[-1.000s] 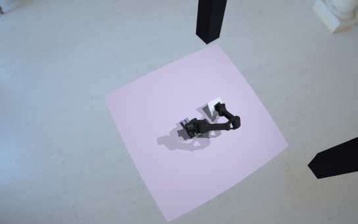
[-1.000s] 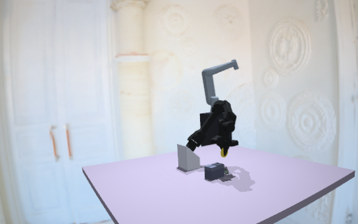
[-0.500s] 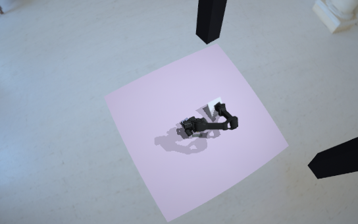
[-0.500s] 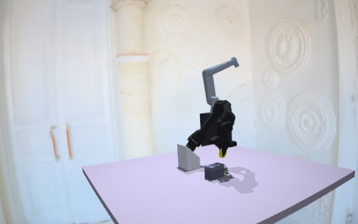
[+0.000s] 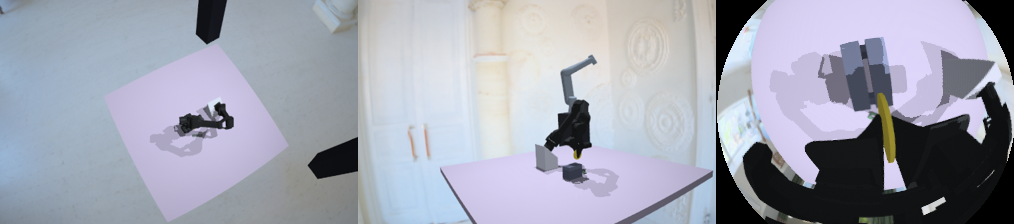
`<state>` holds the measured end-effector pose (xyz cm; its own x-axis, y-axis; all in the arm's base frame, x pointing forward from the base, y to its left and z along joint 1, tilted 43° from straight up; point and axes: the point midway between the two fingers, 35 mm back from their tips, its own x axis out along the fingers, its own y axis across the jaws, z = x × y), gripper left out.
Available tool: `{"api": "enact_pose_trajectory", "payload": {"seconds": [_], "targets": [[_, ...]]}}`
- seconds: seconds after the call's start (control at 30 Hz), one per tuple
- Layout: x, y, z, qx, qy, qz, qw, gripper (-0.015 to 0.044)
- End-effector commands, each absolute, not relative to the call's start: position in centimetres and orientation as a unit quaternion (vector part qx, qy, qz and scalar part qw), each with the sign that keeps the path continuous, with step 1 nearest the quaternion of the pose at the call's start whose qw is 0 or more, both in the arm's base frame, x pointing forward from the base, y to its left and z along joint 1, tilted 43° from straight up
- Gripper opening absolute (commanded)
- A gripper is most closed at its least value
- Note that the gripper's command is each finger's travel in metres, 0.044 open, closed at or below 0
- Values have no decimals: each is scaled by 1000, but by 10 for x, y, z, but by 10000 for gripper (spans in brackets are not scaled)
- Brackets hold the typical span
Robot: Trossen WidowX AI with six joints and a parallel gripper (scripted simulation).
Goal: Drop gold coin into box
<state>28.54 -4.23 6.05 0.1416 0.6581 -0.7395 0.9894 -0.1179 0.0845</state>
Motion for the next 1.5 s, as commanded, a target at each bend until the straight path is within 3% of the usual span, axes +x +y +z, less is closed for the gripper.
{"api": "enact_pose_trajectory", "payload": {"seconds": [0.0,1.47], "targets": [[288,-51,53,693,594,-277,301,0],[291,-80,25,692,595,-273,304,0]]}}
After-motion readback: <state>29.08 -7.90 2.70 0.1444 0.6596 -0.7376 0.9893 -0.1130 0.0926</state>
